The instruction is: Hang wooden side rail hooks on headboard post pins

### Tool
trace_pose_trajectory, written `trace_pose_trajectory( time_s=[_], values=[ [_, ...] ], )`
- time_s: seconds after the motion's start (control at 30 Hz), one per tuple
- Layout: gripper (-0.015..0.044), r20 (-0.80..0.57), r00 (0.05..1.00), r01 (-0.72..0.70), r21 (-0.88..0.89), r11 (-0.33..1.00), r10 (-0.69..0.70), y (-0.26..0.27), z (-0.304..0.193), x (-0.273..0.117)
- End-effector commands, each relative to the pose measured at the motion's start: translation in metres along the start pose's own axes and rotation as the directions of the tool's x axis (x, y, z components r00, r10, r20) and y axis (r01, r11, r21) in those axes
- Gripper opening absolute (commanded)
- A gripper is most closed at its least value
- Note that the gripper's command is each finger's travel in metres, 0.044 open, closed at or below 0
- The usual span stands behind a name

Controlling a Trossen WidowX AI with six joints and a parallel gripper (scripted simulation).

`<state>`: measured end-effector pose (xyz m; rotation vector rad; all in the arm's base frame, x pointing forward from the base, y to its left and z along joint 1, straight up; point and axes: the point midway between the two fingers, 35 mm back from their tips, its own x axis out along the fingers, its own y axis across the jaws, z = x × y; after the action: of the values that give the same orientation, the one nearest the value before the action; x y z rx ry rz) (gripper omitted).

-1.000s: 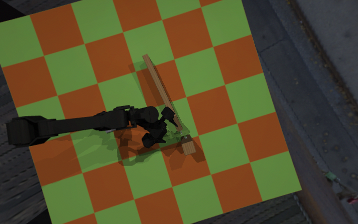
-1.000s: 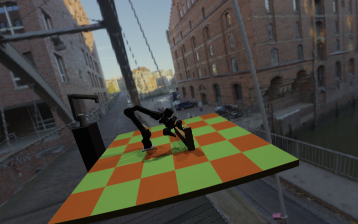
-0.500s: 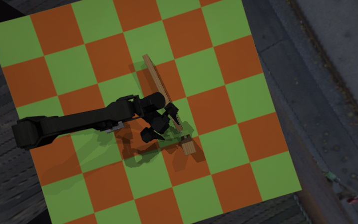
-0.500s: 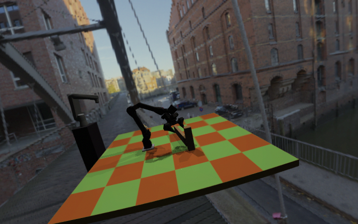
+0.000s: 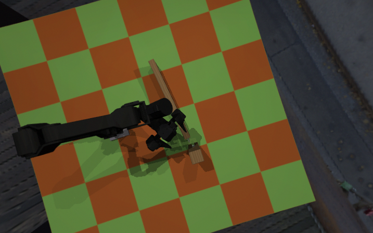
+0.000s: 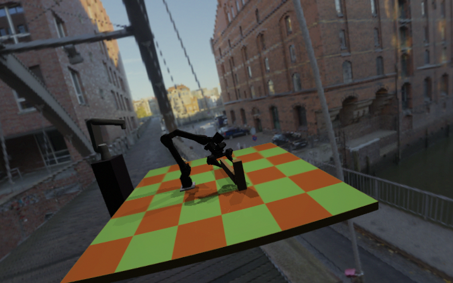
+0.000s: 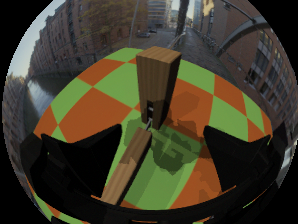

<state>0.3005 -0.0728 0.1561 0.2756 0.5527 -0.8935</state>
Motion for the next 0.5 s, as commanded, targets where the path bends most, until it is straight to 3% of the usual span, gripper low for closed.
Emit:
trace_pose_trajectory(
  time_s=[0.0, 0.23, 0.47],
  values=[
    [0.0440, -0.058, 0.998, -0.016, -0.193, 0.981, 0.005, 0.006, 0.001, 0.002],
    [0.0440, -0.245, 0.970, -0.185, -0.699, 0.691, 0.012, 0.021, 0.002, 0.005],
    [0.0440, -0.431, 0.902, -0.426, -0.888, 0.171, 0.010, 0.033, 0.003, 0.004]
  ],
)
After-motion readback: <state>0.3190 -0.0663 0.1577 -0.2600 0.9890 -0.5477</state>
